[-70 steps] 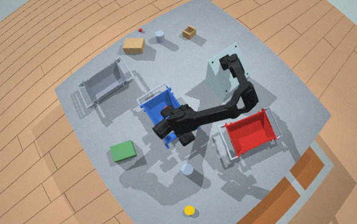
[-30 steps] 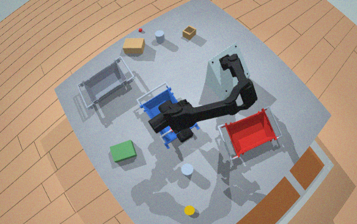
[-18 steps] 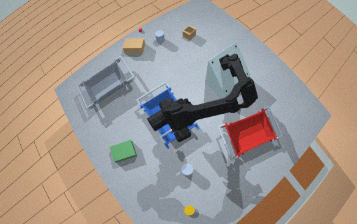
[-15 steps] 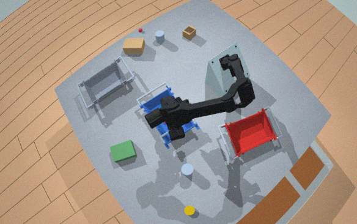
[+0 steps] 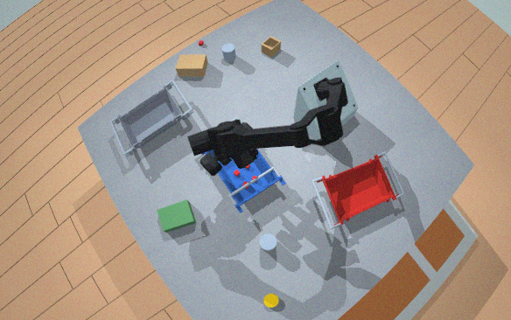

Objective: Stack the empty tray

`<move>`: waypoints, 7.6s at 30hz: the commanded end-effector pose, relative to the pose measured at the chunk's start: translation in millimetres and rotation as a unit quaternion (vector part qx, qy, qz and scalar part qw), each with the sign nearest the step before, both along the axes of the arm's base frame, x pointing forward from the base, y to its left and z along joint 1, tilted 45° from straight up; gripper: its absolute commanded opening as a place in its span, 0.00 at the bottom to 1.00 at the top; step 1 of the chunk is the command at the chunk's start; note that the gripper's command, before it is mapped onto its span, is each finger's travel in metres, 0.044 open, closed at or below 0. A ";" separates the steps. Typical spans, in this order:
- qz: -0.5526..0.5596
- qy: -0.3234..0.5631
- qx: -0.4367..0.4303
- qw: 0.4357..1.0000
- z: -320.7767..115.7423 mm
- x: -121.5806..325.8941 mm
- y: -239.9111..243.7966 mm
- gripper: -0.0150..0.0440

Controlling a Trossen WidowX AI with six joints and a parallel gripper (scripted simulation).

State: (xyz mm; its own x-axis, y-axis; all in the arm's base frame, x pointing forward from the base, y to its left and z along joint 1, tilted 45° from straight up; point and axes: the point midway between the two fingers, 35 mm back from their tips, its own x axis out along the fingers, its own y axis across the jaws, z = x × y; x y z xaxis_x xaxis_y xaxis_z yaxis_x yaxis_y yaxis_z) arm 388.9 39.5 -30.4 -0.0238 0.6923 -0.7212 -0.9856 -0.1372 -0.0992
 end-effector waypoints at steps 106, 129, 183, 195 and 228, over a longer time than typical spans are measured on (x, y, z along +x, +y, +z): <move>-0.548 0.545 -0.020 0.634 -62.7 -21.5 -34.2 0.40; -0.548 0.543 -0.020 0.636 -61.7 -21.0 -34.7 0.25; -0.548 0.543 -0.020 0.636 -57.1 -18.9 -40.3 0.61; -0.549 0.542 -0.022 0.636 46.1 -14.4 -141.6 1.00; 0.275 -0.261 -0.025 0.925 189.1 -275.3 184.3 1.00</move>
State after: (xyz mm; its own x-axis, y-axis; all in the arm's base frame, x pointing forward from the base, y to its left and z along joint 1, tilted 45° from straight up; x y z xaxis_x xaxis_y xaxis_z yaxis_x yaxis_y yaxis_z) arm 155.3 220.9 157.2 0.0056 0.6004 -0.7997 -0.7705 -0.5071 -0.3861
